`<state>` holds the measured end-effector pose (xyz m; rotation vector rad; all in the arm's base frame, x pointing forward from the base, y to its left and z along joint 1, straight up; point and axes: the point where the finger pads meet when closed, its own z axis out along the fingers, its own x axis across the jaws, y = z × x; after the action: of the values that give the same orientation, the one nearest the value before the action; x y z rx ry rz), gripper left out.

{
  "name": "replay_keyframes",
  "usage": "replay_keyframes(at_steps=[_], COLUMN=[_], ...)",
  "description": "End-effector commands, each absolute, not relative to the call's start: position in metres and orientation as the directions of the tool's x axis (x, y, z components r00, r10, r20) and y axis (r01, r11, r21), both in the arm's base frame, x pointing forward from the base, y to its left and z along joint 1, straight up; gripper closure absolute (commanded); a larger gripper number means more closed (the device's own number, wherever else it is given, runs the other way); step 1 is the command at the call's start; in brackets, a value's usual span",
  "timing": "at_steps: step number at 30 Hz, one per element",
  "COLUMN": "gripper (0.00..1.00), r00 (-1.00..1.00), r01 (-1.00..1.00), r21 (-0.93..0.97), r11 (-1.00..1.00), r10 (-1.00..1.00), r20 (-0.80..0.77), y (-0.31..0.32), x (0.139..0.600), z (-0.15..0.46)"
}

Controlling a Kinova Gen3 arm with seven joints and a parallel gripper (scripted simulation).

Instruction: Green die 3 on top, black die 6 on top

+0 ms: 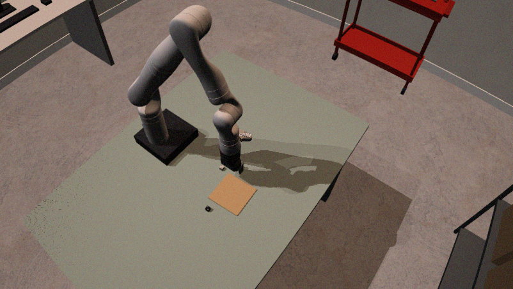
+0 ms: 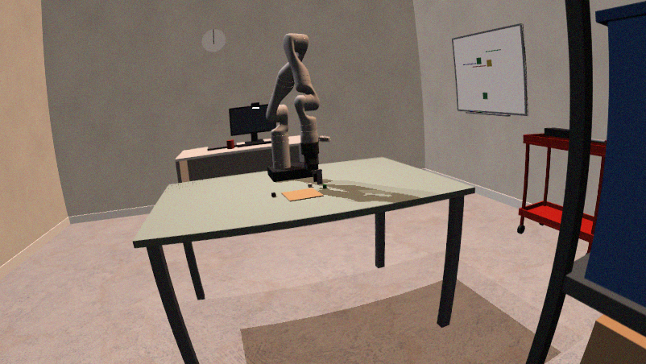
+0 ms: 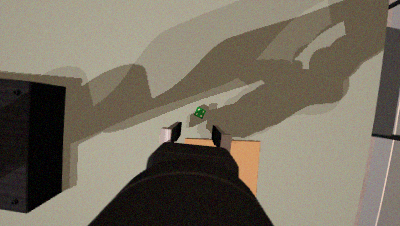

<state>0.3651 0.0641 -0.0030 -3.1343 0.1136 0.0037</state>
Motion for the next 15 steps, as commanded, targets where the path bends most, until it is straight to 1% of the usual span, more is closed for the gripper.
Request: replay_keyframes(at_steps=[1, 9, 15], gripper=[0.00, 0.00, 0.00], r00=[0.997, 0.997, 0.997], r01=[-0.072, -0.072, -0.072], r21=[-0.006, -0.006, -0.006], r11=[-0.997, -0.997, -0.997], r10=[-0.072, -0.072, -0.072], r20=[-0.001, -0.001, -0.001], y=[0.064, 0.064, 0.064], x=[0.366, 0.366, 0.366], z=[-0.002, 0.003, 0.024])
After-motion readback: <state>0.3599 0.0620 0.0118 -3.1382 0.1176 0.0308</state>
